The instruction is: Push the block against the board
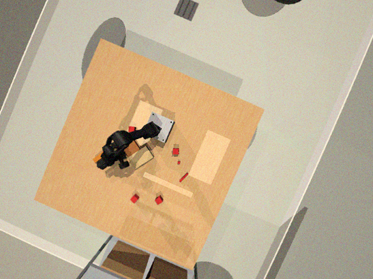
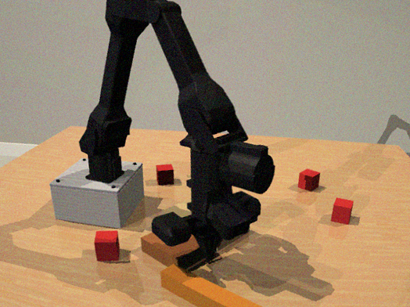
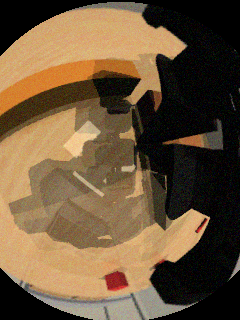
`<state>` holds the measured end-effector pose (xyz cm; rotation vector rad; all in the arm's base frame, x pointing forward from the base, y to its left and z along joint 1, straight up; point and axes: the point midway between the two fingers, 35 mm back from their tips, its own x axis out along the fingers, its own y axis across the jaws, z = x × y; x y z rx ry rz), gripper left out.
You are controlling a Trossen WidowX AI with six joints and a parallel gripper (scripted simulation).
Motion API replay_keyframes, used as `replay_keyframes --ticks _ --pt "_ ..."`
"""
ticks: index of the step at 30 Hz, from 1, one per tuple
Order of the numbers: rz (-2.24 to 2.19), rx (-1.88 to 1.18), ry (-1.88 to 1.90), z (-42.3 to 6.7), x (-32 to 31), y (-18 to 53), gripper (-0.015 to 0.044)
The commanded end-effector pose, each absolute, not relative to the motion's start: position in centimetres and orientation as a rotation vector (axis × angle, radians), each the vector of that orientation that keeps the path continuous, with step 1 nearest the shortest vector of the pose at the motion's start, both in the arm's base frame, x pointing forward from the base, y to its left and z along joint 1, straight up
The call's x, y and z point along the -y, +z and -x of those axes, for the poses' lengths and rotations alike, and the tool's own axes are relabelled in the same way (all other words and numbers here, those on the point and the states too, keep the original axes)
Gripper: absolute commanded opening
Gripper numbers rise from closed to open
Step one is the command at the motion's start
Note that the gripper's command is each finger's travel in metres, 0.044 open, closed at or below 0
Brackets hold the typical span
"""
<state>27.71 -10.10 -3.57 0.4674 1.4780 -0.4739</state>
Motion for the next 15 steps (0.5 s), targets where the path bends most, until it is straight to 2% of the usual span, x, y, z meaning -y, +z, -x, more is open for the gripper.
replay_keyframes --ticks 1,15 --pt "-0.473 -1.492 -0.473 -27.4 9.9 -3.9 0.0" --pt "-0.473 -1.491 -0.473 -29.3 11.1 -3.7 0.0"
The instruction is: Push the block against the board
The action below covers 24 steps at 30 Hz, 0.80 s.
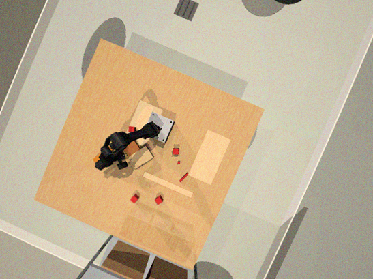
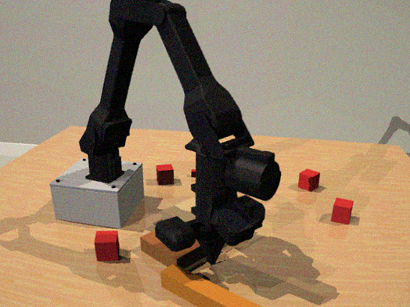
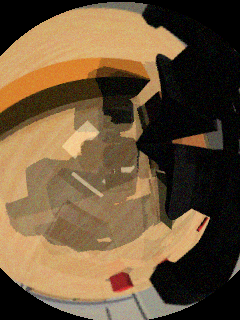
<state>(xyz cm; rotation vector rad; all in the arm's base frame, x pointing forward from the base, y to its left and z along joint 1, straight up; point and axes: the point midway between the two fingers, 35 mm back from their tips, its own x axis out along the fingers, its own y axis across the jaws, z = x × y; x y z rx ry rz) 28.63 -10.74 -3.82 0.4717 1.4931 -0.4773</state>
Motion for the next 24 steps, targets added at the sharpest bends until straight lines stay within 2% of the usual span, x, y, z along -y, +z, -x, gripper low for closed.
replay_keyframes --ticks 1,21,24 --pt "-0.473 -1.491 -0.473 -29.4 11.2 -3.7 0.0" --pt "-0.472 -1.488 -0.474 -31.8 13.0 -3.7 0.0" --pt "-0.471 -1.489 -0.476 -31.4 12.7 -1.0 0.0"
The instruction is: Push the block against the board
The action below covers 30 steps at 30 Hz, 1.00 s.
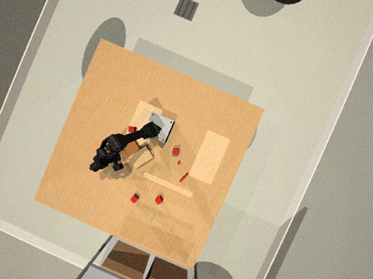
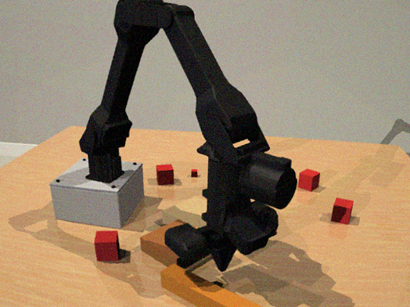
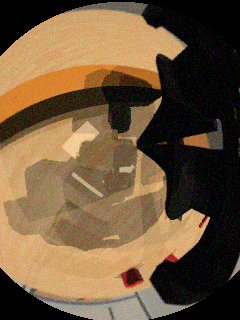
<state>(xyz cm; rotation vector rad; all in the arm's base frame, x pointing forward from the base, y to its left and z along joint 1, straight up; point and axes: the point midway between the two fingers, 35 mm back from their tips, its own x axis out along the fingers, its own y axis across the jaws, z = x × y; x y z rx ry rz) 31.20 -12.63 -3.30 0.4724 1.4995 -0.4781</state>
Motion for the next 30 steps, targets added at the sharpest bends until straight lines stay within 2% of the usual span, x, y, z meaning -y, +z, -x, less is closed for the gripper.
replay_keyframes --ticks 1,9,22,30 --pt "-0.472 -1.488 -0.475 -31.4 12.7 0.6 0.0" --pt "-0.468 -1.489 -0.47 -31.3 12.5 1.8 0.0" --pt "-0.161 -1.536 -0.16 -32.3 3.6 1.8 0.0" --pt "-0.145 -1.537 -0.144 -32.4 3.1 0.5 0.0"
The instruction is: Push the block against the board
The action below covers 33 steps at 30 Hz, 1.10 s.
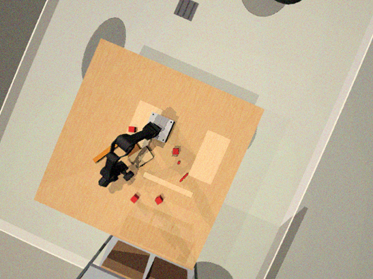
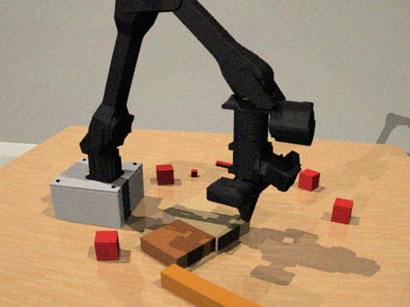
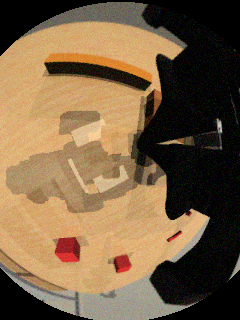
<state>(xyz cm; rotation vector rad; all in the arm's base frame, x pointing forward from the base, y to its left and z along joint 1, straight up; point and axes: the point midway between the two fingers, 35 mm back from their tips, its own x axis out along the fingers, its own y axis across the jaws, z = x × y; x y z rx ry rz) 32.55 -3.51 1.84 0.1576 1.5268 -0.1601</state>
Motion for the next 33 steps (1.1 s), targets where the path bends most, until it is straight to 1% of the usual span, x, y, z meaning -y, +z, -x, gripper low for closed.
replay_keyframes --ticks 1,4,12,33 --pt "-0.145 -1.537 -0.144 -32.4 3.1 -1.0 0.0" --pt "-0.145 -1.537 -0.144 -32.4 3.1 -3.7 0.0" --pt "-0.145 -1.538 -0.144 -32.1 3.1 -3.7 0.0" --pt "-0.146 -1.54 -0.144 -29.6 2.6 -3.8 0.0"
